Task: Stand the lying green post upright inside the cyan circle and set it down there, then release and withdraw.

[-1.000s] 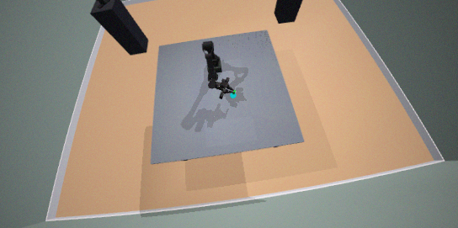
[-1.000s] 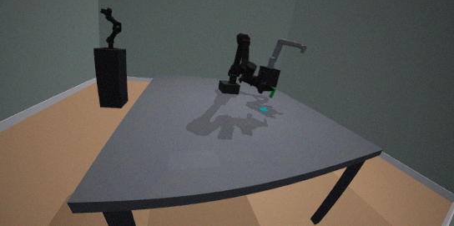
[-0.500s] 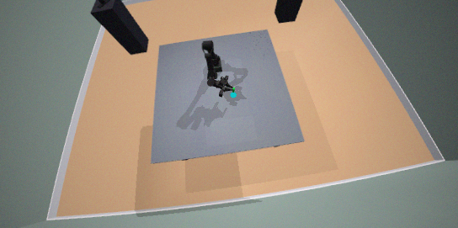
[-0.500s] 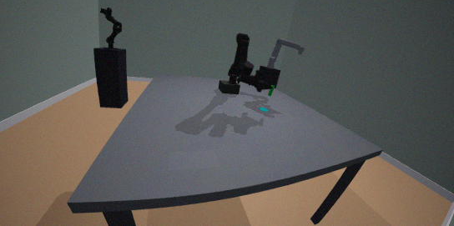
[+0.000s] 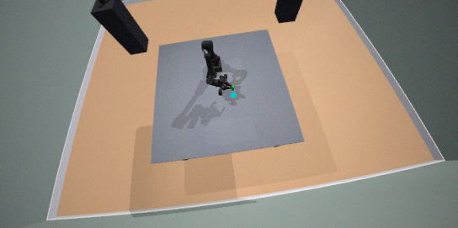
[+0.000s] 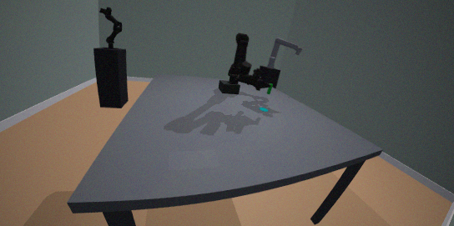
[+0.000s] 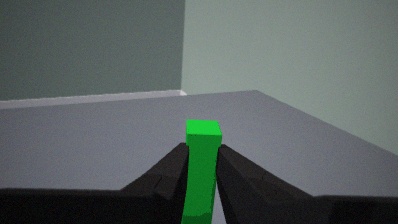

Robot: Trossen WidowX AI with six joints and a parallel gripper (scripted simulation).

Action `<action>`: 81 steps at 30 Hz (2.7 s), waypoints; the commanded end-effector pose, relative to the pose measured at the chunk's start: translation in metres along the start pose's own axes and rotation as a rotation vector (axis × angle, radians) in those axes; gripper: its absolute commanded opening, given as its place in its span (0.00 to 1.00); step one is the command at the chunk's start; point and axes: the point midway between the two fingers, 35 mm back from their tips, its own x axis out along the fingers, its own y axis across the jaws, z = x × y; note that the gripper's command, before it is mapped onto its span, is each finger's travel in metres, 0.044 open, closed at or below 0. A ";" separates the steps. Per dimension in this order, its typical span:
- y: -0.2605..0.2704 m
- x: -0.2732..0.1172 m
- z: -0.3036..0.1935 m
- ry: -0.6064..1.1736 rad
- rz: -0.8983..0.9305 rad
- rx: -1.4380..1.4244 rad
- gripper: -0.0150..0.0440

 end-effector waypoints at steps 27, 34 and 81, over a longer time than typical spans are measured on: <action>-0.001 0.003 -0.038 -0.004 0.006 0.004 0.29; -0.001 0.005 -0.057 -0.004 0.006 0.004 0.29; 0.005 0.009 -0.110 -0.001 0.003 0.014 0.92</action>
